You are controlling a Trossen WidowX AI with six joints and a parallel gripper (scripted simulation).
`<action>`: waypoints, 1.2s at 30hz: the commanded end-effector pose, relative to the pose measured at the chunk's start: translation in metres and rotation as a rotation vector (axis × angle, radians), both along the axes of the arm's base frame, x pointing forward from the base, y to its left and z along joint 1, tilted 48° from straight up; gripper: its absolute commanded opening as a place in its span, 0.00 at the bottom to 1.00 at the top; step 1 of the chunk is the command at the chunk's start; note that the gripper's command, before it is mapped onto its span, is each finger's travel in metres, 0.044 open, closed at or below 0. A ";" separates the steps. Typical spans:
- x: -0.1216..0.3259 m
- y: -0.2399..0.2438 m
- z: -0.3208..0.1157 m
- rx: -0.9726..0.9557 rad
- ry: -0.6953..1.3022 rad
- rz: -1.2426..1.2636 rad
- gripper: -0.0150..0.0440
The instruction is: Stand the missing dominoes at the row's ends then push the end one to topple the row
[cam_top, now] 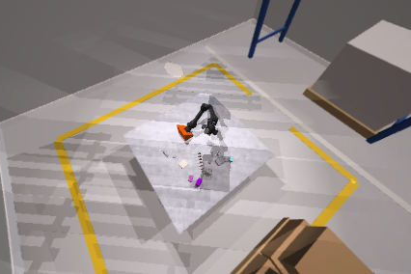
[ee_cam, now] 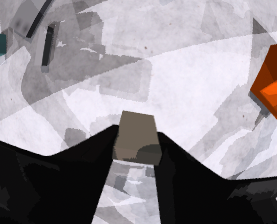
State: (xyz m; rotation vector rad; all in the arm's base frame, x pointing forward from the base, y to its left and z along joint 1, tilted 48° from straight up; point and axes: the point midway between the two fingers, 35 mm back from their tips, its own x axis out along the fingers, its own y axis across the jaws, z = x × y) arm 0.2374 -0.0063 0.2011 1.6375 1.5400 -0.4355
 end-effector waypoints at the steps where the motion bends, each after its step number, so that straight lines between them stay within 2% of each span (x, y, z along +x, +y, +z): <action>1: 0.028 -0.051 -0.039 -0.053 -0.157 0.225 0.44; 17: 0.036 -0.130 -0.127 -0.017 -0.469 0.623 0.44; 30: 0.036 -0.131 -0.130 -0.015 -0.478 0.632 0.44; 36: 0.043 -0.114 -0.149 -0.019 -0.476 0.631 0.44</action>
